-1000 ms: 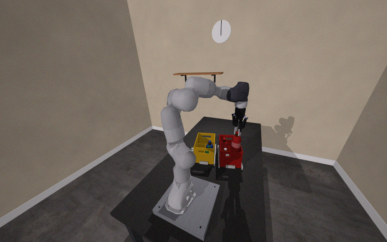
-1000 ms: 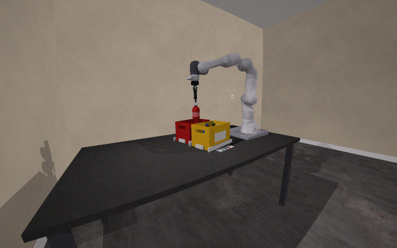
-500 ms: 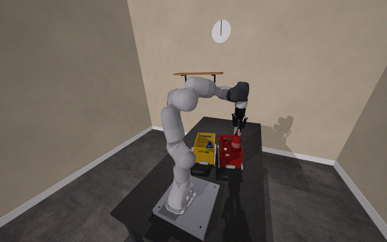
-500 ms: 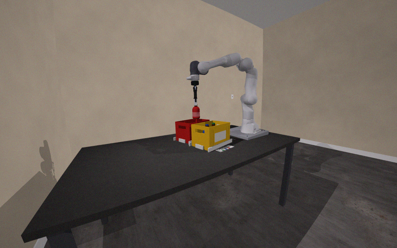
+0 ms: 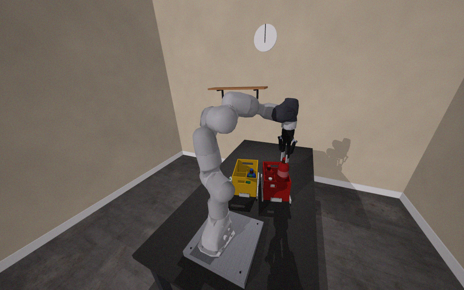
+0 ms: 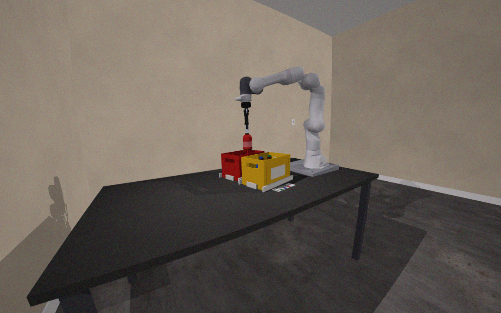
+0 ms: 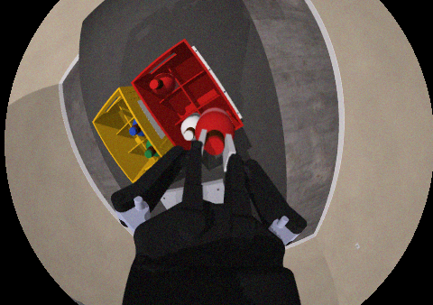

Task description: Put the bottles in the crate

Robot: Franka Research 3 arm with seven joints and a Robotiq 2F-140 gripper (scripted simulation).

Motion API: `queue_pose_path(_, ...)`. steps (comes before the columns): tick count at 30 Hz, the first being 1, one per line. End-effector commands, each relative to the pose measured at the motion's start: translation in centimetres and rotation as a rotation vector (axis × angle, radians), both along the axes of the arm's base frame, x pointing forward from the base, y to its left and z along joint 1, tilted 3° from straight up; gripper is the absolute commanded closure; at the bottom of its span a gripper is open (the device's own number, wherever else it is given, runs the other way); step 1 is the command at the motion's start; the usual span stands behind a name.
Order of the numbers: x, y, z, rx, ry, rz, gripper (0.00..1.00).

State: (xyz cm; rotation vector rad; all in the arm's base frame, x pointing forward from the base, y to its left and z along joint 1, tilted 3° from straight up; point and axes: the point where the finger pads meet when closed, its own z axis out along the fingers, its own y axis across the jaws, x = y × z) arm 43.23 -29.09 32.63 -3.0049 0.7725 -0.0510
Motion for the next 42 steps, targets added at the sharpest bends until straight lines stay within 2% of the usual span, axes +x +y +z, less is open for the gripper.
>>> queue_pose_path(1,0.0,-0.3,0.6,-0.007,-0.007,-0.008,1.0)
queue_pose_path(42,3.1,6.2,0.8,-0.007,-0.007,-0.008,1.0)
